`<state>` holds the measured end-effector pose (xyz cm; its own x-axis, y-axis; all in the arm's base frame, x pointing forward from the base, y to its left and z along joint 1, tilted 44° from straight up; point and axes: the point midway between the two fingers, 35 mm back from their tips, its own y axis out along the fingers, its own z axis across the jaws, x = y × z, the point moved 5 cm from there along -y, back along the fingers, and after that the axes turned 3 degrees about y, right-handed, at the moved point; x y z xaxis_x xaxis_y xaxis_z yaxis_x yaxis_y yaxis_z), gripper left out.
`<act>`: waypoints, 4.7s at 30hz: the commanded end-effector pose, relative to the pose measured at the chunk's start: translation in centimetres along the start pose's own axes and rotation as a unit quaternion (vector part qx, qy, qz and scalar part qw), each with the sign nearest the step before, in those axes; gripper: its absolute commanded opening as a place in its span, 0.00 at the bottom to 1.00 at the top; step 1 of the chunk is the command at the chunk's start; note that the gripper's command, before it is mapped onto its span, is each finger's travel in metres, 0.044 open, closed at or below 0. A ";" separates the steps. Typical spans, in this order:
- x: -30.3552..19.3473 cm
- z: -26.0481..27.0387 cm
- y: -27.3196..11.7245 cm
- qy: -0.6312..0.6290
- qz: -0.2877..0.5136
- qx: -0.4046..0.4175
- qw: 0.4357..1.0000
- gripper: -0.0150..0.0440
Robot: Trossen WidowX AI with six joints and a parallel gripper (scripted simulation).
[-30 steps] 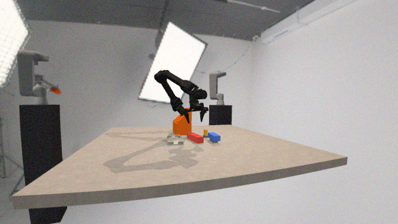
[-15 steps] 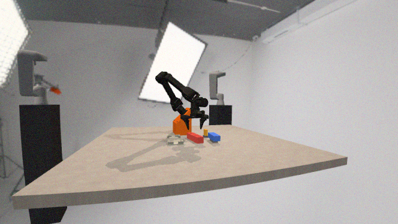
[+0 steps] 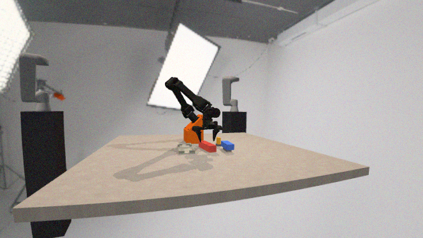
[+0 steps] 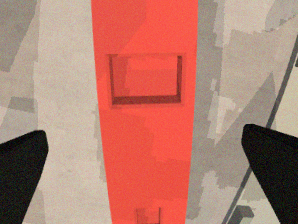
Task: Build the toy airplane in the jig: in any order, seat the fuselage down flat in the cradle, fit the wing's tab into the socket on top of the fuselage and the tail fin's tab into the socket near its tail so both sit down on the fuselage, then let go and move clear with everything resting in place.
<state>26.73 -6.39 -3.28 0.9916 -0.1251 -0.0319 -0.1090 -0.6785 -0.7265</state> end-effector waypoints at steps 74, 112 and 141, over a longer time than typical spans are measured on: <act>0.5 0.3 -4.5 -0.004 0.001 0.002 1.000 0.25; -0.3 -5.9 -5.8 0.051 0.001 0.012 0.999 0.25; -3.3 -13.5 -2.1 0.127 0.002 -0.006 0.992 0.25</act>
<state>23.32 -13.60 7.30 0.9456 -0.2983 0.1296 -0.1141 -0.6775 -0.7266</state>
